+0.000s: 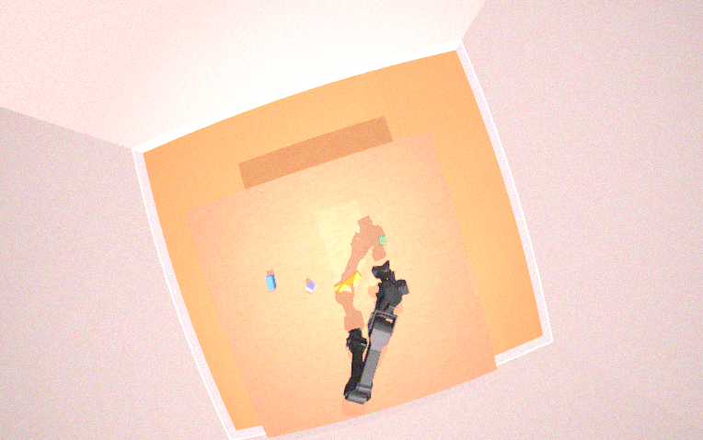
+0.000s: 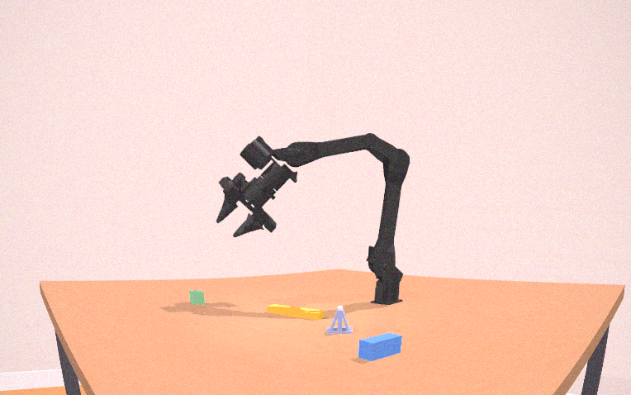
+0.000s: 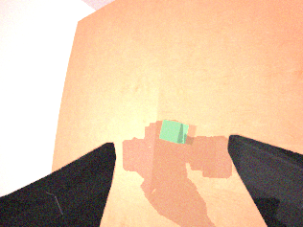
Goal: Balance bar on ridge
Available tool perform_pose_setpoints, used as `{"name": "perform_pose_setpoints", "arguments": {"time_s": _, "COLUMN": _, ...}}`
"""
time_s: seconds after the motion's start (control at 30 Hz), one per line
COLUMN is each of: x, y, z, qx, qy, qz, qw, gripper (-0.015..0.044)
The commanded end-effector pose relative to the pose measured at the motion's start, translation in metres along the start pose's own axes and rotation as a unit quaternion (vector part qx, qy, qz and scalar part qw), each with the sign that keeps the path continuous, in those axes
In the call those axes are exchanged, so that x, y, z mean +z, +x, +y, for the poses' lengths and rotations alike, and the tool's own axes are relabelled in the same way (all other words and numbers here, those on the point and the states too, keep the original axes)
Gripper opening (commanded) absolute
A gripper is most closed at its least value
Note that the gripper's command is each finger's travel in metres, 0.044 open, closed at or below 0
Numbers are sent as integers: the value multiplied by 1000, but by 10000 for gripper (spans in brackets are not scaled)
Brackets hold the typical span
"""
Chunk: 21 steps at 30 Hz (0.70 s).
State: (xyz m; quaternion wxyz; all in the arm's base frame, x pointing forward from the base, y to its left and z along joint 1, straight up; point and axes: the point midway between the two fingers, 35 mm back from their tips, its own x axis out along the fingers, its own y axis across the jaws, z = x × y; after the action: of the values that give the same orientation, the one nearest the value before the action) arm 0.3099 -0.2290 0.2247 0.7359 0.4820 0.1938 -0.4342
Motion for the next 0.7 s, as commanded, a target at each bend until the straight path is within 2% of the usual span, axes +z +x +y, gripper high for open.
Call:
{"name": "perform_pose_setpoints", "arguments": {"time_s": 0.0, "x": -32, "y": 9, "z": -5, "qx": -32, "qy": -14, "qz": 53, "qw": 998, "gripper": 315}}
{"name": "perform_pose_setpoints", "arguments": {"time_s": 0.3, "x": -105, "y": 11, "z": -24, "qx": -119, "qy": -61, "qz": 168, "qw": 977, "gripper": 315}}
{"name": "perform_pose_setpoints", "arguments": {"time_s": 0.67, "x": -175, "y": -8, "z": -55, "qx": -230, "qy": -125, "qz": 274, "qw": 925, "gripper": 315}}
